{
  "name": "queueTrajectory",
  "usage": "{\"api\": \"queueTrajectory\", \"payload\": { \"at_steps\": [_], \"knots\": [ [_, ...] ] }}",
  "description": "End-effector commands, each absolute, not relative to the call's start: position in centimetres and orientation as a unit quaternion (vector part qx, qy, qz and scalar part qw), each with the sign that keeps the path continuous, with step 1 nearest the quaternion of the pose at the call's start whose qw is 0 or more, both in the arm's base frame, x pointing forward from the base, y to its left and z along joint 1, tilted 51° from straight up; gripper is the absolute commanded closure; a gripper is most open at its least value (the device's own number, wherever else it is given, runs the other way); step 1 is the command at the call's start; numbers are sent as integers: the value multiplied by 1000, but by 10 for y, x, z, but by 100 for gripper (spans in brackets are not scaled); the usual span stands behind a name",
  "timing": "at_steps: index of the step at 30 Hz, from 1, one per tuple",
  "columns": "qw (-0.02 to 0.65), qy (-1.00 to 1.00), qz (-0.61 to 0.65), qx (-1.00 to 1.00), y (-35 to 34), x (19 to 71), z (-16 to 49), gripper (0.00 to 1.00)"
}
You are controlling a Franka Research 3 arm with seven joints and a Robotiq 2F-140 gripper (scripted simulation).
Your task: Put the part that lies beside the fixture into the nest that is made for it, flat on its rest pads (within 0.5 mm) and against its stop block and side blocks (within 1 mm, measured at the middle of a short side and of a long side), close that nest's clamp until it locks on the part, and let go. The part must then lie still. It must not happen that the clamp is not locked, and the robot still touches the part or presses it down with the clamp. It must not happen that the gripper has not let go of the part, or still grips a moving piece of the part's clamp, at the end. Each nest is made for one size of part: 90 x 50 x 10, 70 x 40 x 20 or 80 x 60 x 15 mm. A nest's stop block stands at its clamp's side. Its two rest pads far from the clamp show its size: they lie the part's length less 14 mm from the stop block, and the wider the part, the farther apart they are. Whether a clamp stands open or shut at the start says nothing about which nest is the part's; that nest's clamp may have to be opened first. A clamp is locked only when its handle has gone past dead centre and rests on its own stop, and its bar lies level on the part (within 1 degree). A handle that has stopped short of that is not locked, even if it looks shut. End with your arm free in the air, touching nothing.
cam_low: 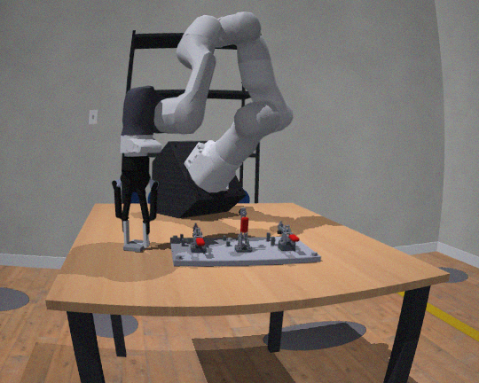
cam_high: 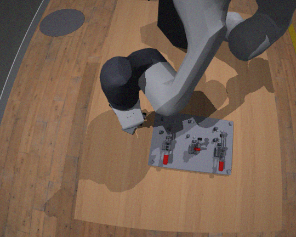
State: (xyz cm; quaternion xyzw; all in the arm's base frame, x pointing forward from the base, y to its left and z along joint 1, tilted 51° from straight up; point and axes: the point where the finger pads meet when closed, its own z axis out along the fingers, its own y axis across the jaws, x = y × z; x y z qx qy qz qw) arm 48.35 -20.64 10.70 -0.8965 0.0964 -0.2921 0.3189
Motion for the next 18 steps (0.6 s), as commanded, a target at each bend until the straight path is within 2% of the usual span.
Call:
{"api": "queueTrajectory", "payload": {
  "at_steps": [1, 18],
  "knots": [
    [320, 98, -291, -896, -209, 480, 110, 100],
    [320, 98, -291, -896, -234, 451, 141, 100]
  ]
}}
